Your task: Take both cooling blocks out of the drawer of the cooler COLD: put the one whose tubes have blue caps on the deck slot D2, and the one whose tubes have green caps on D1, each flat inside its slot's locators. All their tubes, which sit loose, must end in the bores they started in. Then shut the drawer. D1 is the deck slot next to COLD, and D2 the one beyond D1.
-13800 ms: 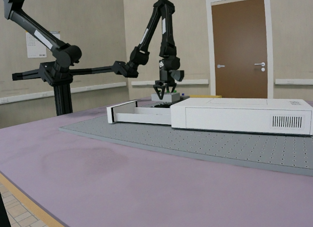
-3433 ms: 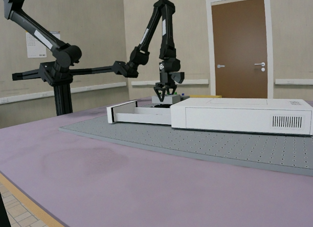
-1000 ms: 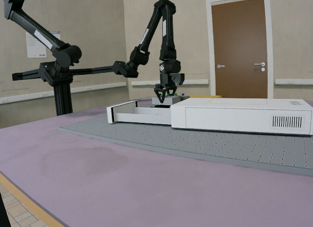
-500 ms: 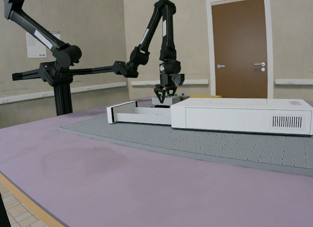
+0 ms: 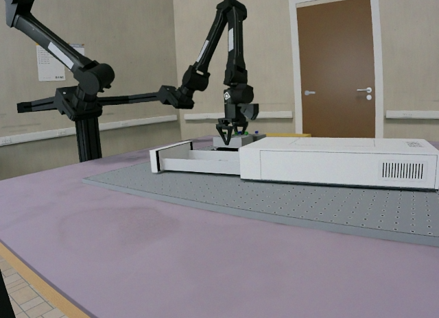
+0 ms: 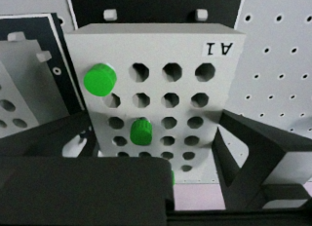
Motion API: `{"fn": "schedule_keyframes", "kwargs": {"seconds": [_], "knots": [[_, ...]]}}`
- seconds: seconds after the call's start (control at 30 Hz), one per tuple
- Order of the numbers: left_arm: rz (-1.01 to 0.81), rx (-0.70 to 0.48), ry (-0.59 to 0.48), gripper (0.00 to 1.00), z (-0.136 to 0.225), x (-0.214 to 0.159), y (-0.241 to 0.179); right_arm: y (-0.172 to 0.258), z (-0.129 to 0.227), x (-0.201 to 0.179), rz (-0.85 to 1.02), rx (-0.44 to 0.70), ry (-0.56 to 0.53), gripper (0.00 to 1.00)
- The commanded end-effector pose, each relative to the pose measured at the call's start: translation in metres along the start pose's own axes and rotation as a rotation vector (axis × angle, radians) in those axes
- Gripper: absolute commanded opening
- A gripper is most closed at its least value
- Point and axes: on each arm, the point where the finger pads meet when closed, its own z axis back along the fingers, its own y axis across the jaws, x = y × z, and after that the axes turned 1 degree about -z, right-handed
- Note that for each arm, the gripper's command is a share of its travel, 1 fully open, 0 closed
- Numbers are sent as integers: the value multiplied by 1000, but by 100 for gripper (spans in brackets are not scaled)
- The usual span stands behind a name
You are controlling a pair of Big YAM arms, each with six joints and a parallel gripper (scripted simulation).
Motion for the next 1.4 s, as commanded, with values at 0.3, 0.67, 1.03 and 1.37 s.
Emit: {"fn": "schedule_keyframes", "kwargs": {"seconds": [0.3,0.67,1.03,1.37], "knots": [[14,-35,-83,0,16,37,-10,0,-1,12,1,1,-18,0],[15,-35,-82,0,14,37,-10,0,-1,12,1,1,-18,0],[13,-35,-82,0,13,37,-10,0,-1,12,1,1,-18,0],[15,-34,-82,0,11,37,-10,0,-1,12,1,1,-18,0]]}}
